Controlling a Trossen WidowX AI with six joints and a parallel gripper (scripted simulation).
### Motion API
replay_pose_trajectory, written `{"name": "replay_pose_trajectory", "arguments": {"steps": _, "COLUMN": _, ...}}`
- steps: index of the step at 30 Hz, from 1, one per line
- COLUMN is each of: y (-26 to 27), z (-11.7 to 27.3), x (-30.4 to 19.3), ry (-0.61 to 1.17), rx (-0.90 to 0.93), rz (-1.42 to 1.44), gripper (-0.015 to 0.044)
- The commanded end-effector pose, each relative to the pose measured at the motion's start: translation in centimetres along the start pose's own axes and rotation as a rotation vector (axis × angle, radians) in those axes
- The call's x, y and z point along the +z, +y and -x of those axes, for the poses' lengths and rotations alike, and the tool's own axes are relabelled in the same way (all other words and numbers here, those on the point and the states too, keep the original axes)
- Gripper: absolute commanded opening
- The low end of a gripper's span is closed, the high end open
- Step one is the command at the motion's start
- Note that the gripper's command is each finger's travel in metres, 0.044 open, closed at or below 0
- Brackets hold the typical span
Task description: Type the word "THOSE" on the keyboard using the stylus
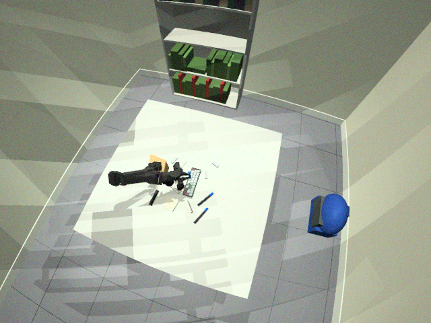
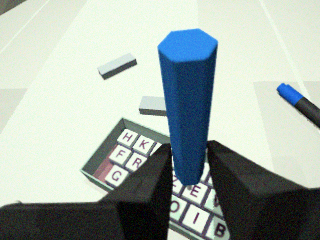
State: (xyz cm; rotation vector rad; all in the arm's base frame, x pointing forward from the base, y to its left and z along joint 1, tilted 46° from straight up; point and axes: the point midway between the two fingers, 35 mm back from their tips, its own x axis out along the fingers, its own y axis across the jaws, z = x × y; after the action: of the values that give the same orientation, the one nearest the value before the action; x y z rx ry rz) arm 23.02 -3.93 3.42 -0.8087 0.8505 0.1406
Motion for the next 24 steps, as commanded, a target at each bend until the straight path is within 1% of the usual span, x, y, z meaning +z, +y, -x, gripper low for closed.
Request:
{"name": "replay_pose_trajectory", "arguments": {"steps": 1, "y": -1.8, "z": -0.1, "x": 0.5, "ry": -0.006, "rx": -0.004, "rz": 0.001, "gripper": 0.0000}}
{"name": "replay_pose_trajectory", "arguments": {"steps": 8, "y": -4.7, "z": -0.5, "x": 0.7, "ry": -0.007, "rx": -0.010, "rz": 0.000, "gripper": 0.0000}}
{"name": "replay_pose_trajectory", "arguments": {"steps": 24, "y": -4.6, "z": -1.4, "x": -1.0, "ry": -0.007, "rx": -0.012, "rz": 0.000, "gripper": 0.0000}}
